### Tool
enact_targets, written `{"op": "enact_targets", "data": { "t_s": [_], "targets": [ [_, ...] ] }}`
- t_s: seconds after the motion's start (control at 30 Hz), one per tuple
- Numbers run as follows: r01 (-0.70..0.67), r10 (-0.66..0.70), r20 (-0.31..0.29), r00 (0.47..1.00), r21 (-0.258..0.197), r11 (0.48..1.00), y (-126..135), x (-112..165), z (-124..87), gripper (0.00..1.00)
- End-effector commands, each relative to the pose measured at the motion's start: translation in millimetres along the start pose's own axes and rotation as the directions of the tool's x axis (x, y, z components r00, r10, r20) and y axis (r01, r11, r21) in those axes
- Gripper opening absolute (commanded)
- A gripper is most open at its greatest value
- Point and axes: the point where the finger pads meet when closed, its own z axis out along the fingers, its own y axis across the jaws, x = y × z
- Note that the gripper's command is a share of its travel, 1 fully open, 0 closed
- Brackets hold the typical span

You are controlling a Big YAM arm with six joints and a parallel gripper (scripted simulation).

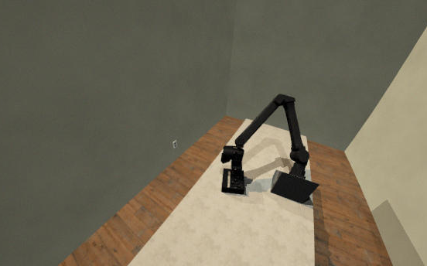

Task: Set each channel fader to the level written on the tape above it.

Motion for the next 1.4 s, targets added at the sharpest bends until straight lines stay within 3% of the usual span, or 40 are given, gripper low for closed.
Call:
{"op": "enact_targets", "data": {
  "t_s": [0.0, 0.33, 0.47, 0.97, 1.07, 1.37],
  "targets": [
    [-0.004, 0.003, 0.019, 1.0, 0.004, 1.0, 0, -15, -6, 0.0],
    [-0.01, 0.009, 0.027, 1.0, 0.004, 1.0, -3, -20, -10, 0.0],
    [-0.024, 0.023, 0.056, 0.998, 0.004, 1.0, -4, -24, -26, 0.0],
    [-0.026, 0.026, 0.058, 0.998, -0.001, 1.0, -4, -24, -61, 0.0],
    [-0.025, 0.025, 0.026, 0.999, -0.002, 1.0, -3, -20, -50, 0.0],
    [-0.021, 0.021, 0.028, 0.999, -0.002, 1.0, -4, -21, -51, 0.0]
  ]
}}
